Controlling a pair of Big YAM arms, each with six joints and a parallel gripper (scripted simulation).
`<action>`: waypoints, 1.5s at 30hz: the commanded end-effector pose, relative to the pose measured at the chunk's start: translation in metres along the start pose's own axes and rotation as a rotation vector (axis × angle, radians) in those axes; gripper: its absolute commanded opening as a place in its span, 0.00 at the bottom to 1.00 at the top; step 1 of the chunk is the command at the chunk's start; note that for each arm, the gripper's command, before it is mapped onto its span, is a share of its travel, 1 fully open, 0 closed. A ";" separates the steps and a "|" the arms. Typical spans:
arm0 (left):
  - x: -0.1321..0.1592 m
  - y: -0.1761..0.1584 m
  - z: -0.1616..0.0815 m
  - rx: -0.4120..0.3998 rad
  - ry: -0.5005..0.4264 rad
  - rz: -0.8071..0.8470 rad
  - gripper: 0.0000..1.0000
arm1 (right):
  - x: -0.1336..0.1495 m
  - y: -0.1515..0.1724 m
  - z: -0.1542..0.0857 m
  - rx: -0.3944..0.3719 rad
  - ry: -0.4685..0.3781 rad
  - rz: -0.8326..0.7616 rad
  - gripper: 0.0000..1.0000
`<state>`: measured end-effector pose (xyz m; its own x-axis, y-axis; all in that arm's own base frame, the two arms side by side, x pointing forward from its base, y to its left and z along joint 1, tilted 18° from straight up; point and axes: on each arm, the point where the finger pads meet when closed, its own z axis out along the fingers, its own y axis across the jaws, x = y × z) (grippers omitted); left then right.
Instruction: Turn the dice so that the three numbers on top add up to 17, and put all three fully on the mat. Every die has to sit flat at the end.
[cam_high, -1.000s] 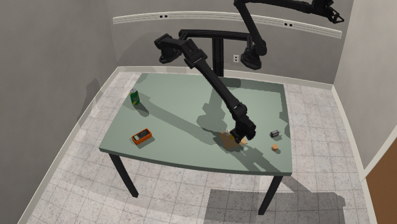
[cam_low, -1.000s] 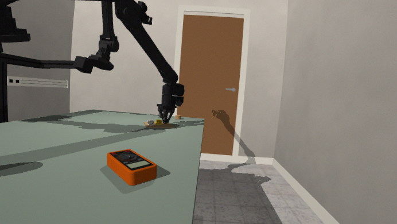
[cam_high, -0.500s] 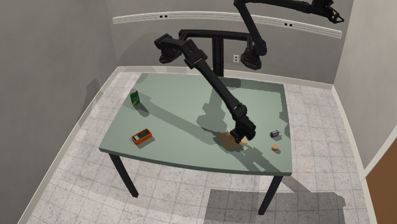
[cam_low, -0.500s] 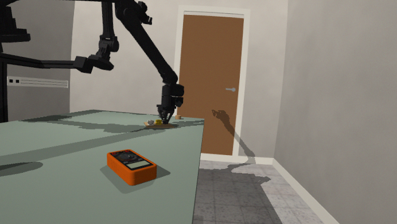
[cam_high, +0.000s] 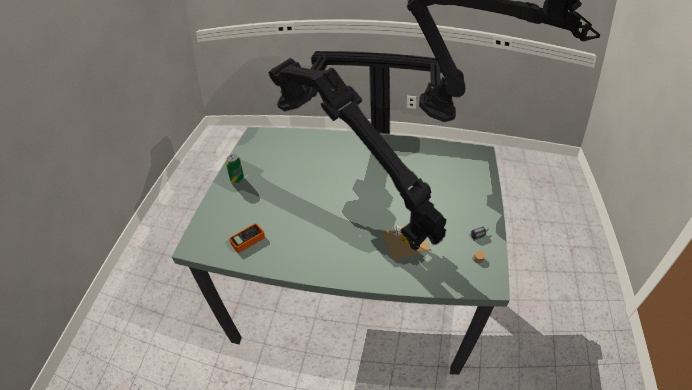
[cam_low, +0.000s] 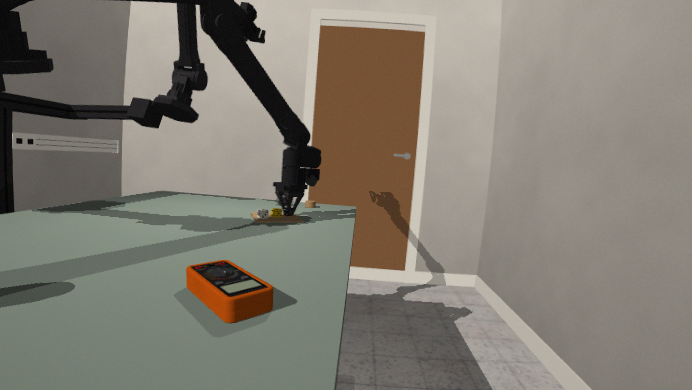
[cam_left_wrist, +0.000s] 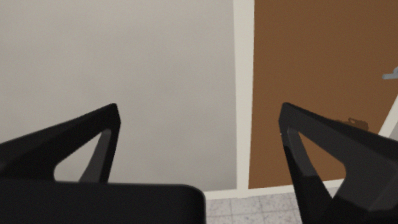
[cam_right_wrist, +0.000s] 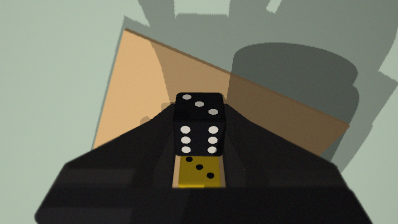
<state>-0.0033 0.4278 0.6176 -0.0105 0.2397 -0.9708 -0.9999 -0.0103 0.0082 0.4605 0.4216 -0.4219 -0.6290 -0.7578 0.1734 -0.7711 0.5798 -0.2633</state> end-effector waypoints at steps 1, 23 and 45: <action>-0.025 0.004 -0.011 -0.010 -0.059 -0.006 1.00 | -0.019 -0.010 -0.001 0.000 -0.040 0.012 0.20; -0.025 0.004 -0.011 -0.010 -0.059 -0.006 1.00 | -0.019 -0.010 -0.001 0.000 -0.040 0.012 0.36; -0.025 0.004 -0.011 -0.010 -0.059 -0.006 1.00 | -0.014 0.003 -0.048 0.002 -0.030 0.000 0.39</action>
<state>-0.0033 0.4278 0.6176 -0.0105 0.2397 -0.9708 -0.9999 -0.0103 0.0082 0.4576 0.4194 -0.4148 -0.6279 -0.7564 0.1833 -0.7729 0.5781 -0.2615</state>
